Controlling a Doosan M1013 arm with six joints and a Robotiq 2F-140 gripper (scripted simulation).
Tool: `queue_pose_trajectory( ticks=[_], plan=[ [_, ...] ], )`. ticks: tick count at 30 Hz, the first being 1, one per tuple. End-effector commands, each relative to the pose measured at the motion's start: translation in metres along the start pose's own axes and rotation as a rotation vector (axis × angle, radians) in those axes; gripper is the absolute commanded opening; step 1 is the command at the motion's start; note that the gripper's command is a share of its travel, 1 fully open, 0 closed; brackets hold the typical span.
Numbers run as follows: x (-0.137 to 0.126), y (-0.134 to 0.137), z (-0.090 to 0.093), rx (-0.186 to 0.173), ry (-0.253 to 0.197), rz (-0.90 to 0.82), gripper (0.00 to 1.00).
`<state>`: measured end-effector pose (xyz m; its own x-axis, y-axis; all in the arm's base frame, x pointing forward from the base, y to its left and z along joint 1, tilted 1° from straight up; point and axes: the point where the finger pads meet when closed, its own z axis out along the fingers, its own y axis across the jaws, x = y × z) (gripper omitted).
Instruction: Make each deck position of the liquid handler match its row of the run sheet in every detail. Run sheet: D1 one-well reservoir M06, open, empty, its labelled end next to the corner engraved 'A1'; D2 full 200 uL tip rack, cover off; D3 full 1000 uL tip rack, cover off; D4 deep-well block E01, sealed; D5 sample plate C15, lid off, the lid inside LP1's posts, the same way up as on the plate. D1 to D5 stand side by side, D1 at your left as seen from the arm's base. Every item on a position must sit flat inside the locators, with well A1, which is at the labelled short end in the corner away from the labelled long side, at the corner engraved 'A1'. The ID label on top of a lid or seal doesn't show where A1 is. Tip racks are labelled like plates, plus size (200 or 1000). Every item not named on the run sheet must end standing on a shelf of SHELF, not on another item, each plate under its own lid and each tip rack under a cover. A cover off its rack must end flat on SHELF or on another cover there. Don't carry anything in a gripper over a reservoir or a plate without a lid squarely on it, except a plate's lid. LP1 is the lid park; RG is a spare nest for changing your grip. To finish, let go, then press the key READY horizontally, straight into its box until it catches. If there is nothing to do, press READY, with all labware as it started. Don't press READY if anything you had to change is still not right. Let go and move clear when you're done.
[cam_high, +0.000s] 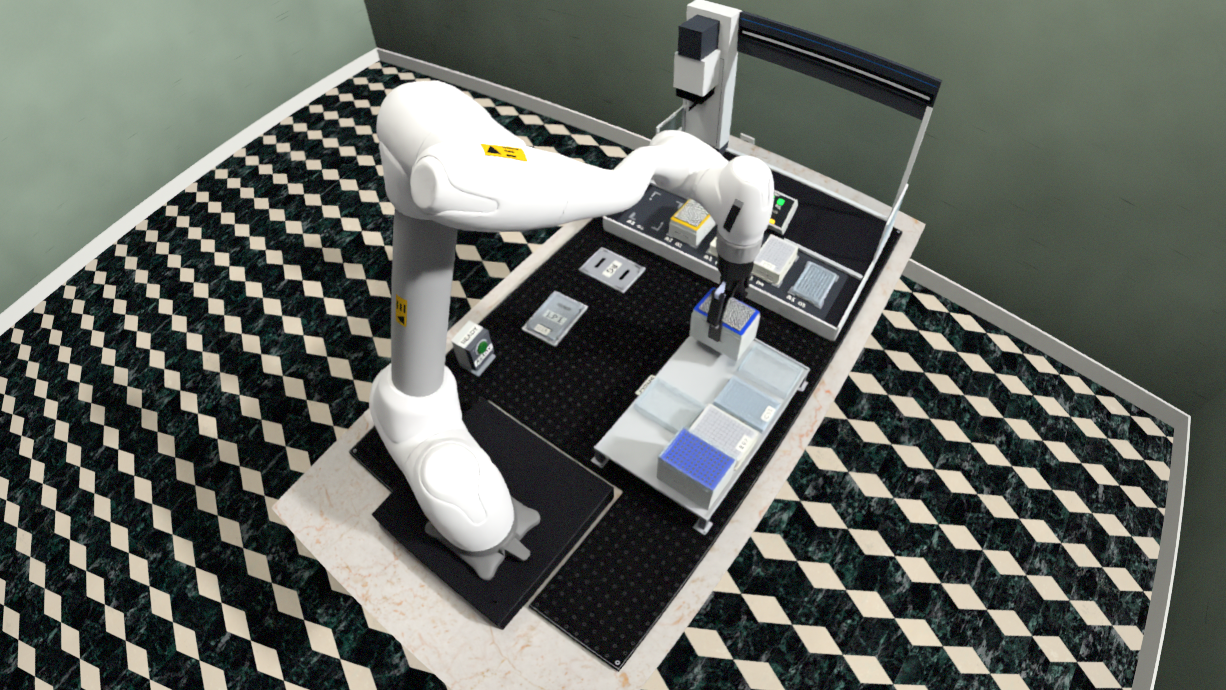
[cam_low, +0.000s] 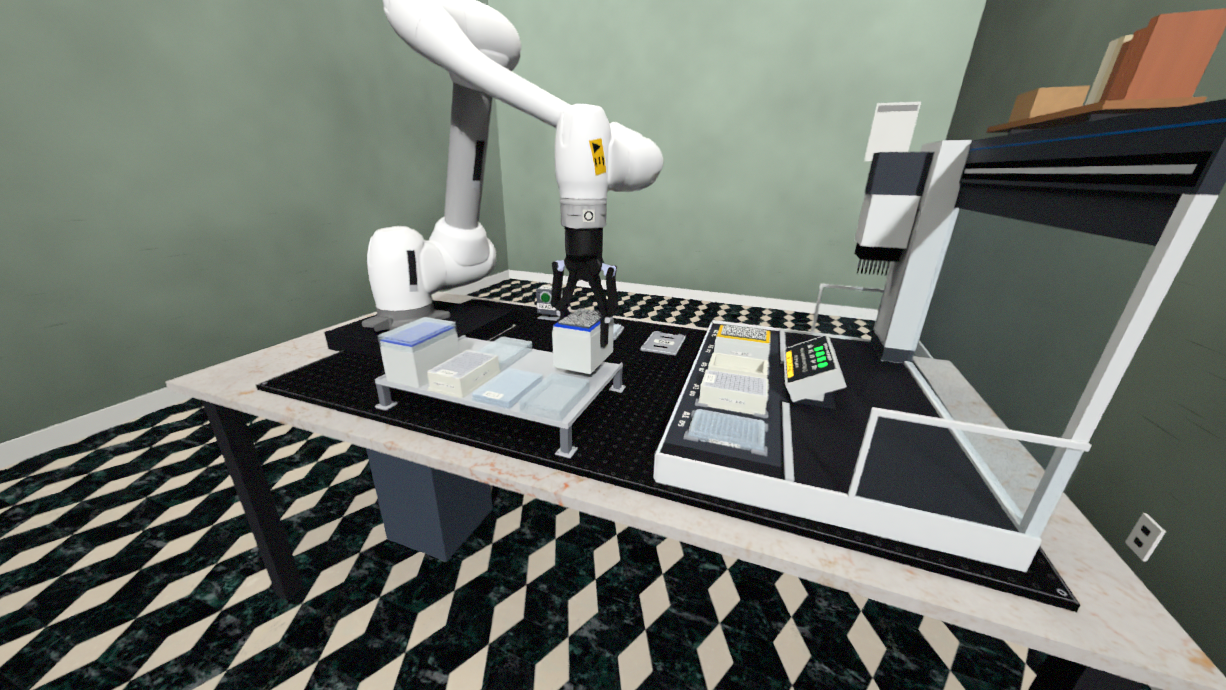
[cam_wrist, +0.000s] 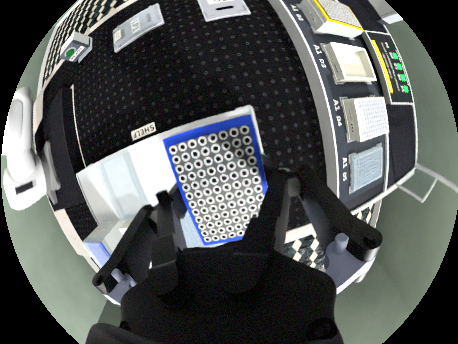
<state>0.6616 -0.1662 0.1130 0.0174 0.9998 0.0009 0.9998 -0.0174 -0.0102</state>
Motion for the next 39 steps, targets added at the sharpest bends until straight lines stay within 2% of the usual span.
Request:
queue_pose_trajectory(
  ticks=[1,14,39],
  plan=[
    [0.0,0.0,0.004,-0.002,0.0,0.0,0.1],
    [0.0,0.0,0.022,-0.002,0.0,0.0,0.1],
    [0.0,0.001,0.022,-0.002,0.0,0.0,0.1]
  ],
)
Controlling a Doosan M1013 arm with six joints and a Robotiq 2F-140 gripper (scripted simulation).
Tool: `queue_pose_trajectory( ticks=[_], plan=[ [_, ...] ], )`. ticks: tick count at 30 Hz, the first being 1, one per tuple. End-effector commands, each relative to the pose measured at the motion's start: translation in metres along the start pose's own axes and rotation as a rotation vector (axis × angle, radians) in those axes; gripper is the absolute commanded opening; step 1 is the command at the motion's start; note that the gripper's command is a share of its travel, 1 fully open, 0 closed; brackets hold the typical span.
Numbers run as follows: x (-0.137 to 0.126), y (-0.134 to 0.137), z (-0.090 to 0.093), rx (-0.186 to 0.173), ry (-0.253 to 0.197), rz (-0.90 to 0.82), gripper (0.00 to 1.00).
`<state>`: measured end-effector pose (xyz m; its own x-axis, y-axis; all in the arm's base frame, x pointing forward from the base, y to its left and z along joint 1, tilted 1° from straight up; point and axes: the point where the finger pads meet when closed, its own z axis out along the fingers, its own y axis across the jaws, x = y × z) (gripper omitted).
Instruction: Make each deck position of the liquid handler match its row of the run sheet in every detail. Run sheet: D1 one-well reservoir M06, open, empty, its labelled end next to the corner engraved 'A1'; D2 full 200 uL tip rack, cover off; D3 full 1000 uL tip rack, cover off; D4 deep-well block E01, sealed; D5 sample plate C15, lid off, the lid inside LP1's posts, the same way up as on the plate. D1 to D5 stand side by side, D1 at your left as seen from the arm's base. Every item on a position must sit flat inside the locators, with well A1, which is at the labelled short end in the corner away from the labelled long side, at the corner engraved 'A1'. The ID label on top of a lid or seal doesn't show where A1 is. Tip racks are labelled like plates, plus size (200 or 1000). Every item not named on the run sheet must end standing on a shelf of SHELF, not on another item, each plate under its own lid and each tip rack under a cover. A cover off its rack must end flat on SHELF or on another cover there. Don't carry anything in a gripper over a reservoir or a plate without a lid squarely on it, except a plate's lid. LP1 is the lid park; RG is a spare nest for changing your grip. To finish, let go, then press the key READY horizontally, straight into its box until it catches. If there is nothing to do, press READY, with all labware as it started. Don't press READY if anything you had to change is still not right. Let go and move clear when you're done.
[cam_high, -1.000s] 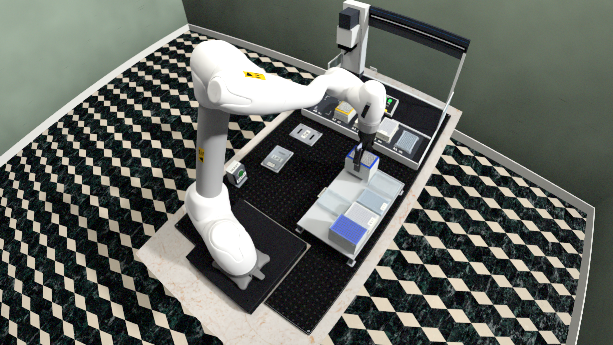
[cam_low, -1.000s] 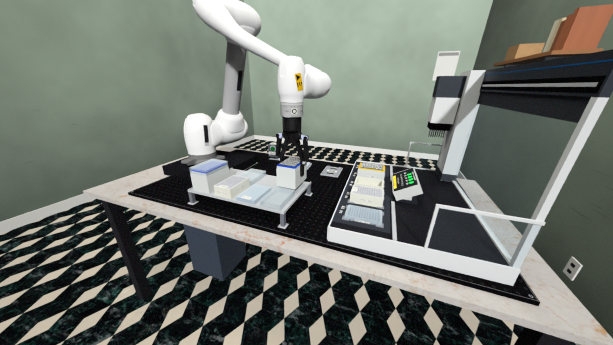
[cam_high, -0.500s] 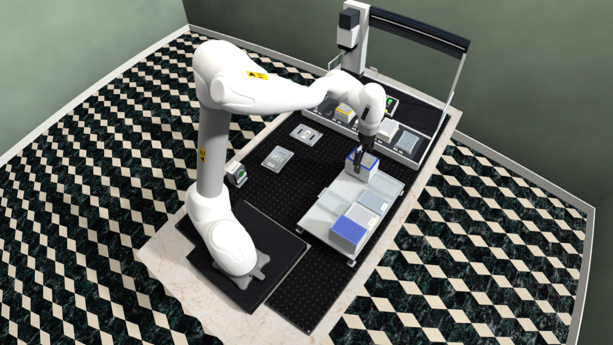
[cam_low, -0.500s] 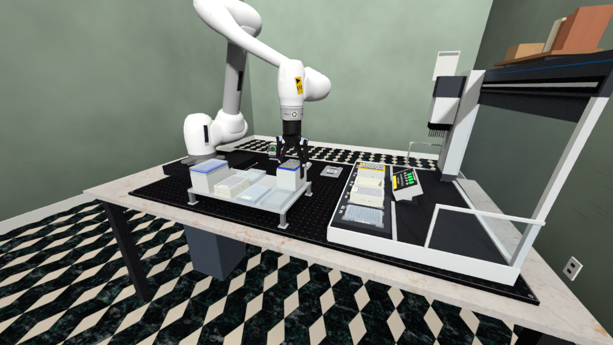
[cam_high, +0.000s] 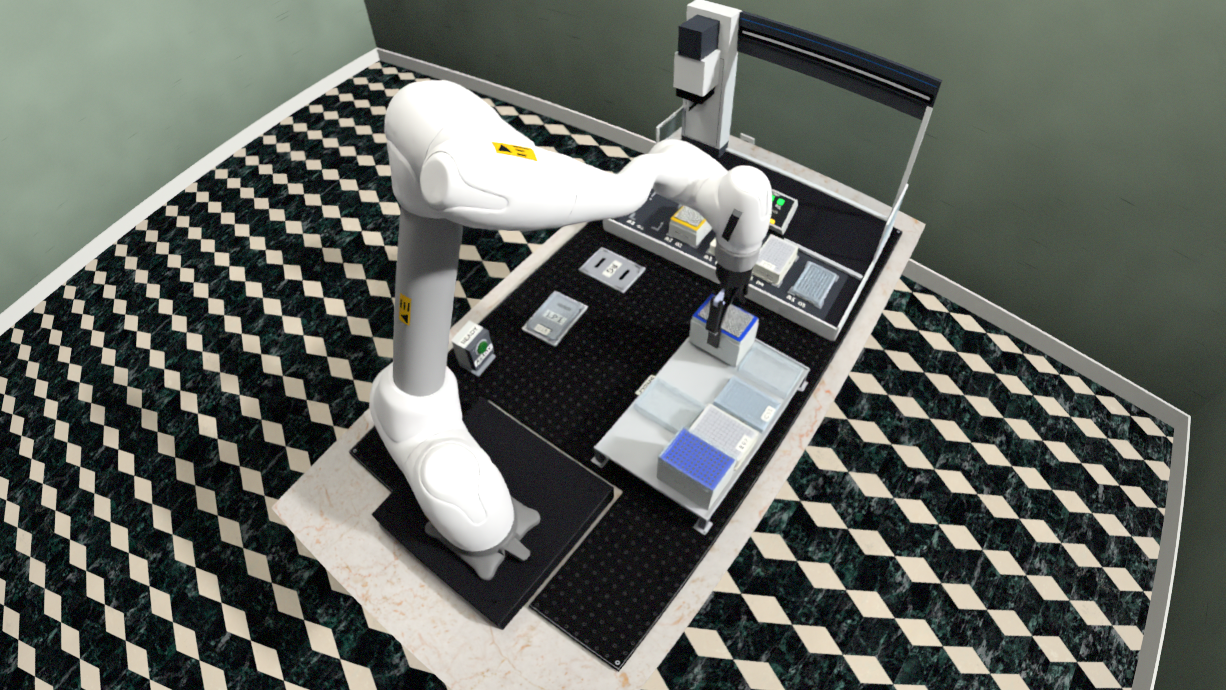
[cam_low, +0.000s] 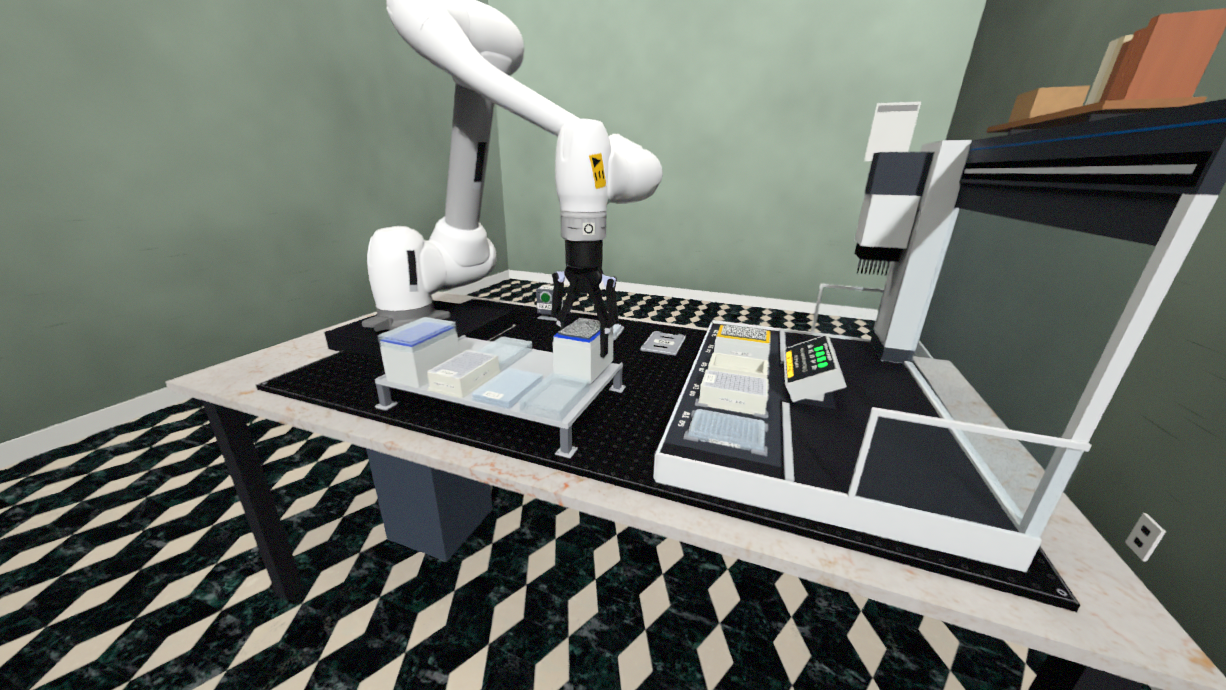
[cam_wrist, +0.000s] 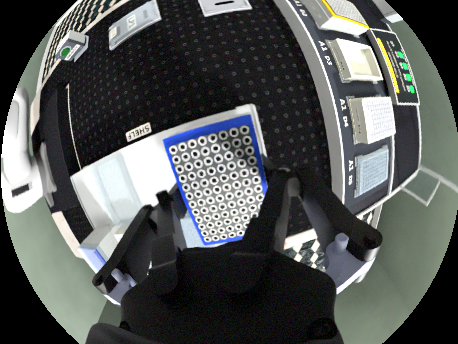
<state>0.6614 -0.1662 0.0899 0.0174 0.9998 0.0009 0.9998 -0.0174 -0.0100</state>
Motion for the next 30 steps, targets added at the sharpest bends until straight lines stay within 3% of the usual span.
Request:
queue_pose_trajectory(
  ticks=[1,30],
  plan=[
    [0.0,0.0004,-0.0009,-0.001,0.0,0.0,0.1],
    [0.0,0.0004,0.0052,-0.001,0.0,0.0,0.1]
  ],
)
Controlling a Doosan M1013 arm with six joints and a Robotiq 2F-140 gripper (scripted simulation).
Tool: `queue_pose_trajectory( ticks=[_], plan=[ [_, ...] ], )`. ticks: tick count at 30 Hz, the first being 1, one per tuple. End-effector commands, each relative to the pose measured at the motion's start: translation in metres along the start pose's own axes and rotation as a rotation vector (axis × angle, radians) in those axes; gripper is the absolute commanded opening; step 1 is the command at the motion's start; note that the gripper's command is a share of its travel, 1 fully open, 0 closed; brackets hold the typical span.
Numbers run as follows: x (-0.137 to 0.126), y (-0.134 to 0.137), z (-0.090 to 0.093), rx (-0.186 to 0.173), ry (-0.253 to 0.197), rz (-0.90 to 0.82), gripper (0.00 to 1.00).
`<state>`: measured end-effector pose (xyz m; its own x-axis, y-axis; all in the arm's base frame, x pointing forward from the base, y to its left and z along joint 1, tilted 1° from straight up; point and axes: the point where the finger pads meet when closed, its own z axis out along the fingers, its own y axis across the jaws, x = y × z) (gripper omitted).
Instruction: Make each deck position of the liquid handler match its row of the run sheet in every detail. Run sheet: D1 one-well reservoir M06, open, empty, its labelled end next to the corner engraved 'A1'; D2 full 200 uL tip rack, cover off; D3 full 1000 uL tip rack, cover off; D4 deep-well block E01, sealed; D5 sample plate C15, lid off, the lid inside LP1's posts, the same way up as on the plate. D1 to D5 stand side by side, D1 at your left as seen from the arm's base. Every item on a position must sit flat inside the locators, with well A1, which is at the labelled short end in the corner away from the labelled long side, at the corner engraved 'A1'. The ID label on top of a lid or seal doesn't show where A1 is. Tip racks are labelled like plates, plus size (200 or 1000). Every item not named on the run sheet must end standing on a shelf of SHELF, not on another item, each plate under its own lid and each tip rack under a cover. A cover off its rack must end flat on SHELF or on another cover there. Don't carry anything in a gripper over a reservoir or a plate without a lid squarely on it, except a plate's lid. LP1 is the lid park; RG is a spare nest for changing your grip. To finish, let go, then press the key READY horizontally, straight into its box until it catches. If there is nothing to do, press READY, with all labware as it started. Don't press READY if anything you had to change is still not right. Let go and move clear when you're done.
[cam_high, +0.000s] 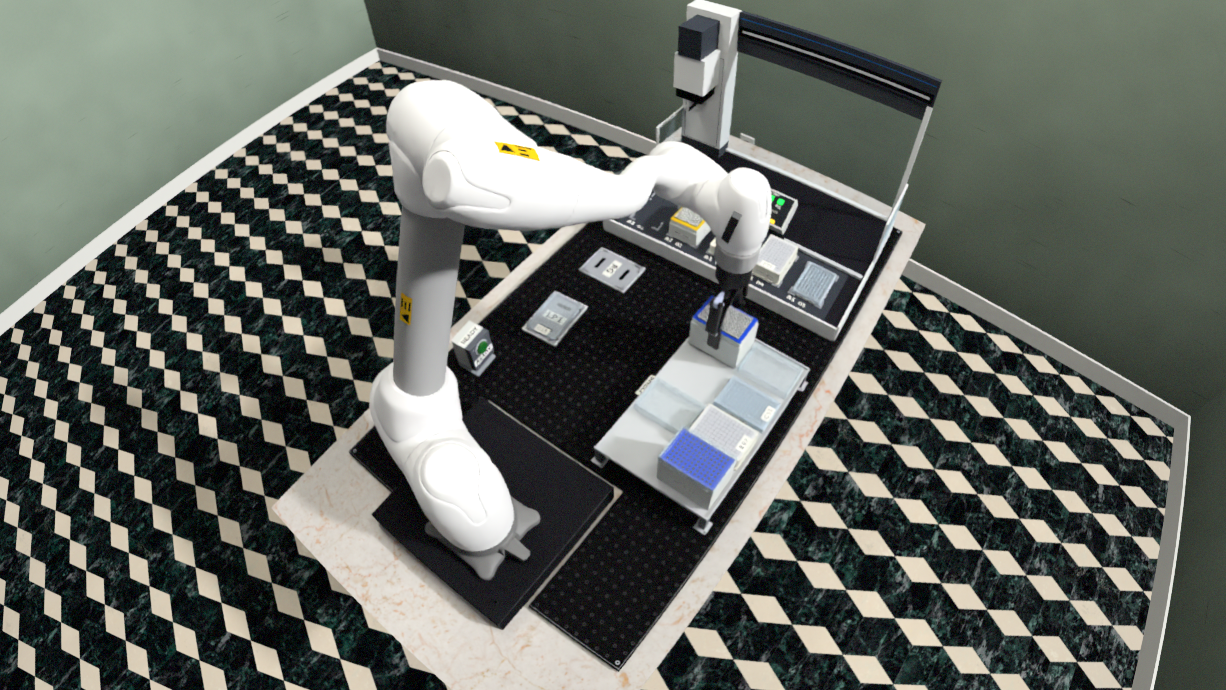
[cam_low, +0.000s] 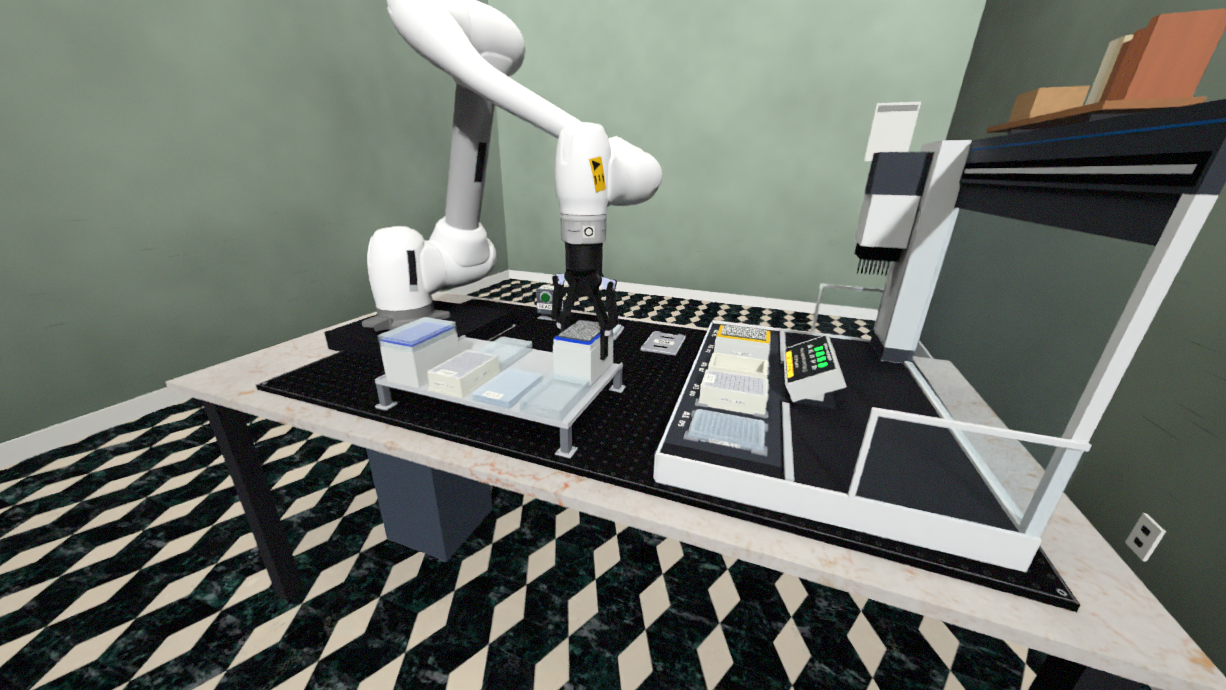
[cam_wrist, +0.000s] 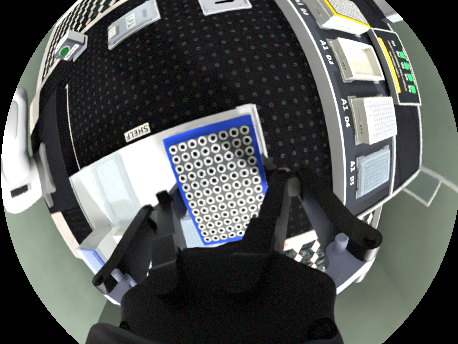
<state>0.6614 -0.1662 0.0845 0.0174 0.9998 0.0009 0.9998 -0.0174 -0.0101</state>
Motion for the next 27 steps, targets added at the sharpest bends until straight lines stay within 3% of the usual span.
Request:
queue_pose_trajectory(
  ticks=[1,25,26,27],
  plan=[
    [0.0,0.0005,0.0001,-0.001,0.0,0.0,0.1],
    [0.0,0.0005,0.005,-0.001,0.0,0.0,0.1],
    [0.0,0.0005,0.005,-0.001,0.0,0.0,0.66],
    [0.0,0.0005,0.005,-0.001,0.0,0.0,0.66]
  ],
)
